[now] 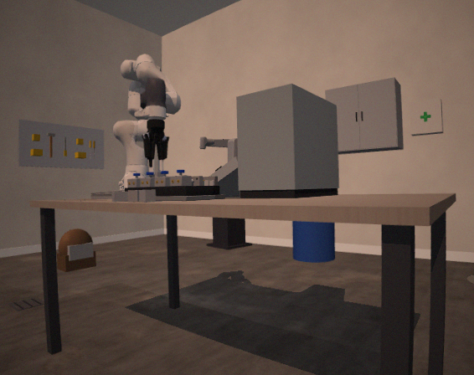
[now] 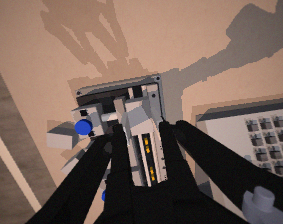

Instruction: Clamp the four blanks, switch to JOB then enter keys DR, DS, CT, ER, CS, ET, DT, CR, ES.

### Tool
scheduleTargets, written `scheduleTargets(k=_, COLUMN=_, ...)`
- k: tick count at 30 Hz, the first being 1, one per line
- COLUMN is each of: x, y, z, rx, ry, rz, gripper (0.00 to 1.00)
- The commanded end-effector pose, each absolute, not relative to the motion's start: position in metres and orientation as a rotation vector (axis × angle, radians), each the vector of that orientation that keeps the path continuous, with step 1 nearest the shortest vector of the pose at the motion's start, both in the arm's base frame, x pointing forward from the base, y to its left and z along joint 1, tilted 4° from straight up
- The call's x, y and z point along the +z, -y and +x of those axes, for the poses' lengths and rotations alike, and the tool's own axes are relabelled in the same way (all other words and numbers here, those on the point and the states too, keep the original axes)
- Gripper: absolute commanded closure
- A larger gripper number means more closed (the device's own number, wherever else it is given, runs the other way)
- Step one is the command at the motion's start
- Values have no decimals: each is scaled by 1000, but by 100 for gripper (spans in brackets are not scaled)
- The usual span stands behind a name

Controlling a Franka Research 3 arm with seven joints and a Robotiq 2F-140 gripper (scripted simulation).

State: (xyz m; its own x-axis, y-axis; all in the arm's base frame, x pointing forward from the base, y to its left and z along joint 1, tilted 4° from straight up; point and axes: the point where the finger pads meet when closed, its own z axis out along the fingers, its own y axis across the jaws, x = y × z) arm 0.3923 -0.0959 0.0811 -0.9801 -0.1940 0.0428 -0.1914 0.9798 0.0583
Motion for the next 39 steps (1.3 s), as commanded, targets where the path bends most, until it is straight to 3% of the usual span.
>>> scheduleTargets(k=1, x=79, y=96, z=394, rx=-77, ry=3082, rz=308, gripper=100)
scheduleTargets(k=39, x=73, y=96, z=393, rx=-77, ry=3082, rz=308, gripper=100)
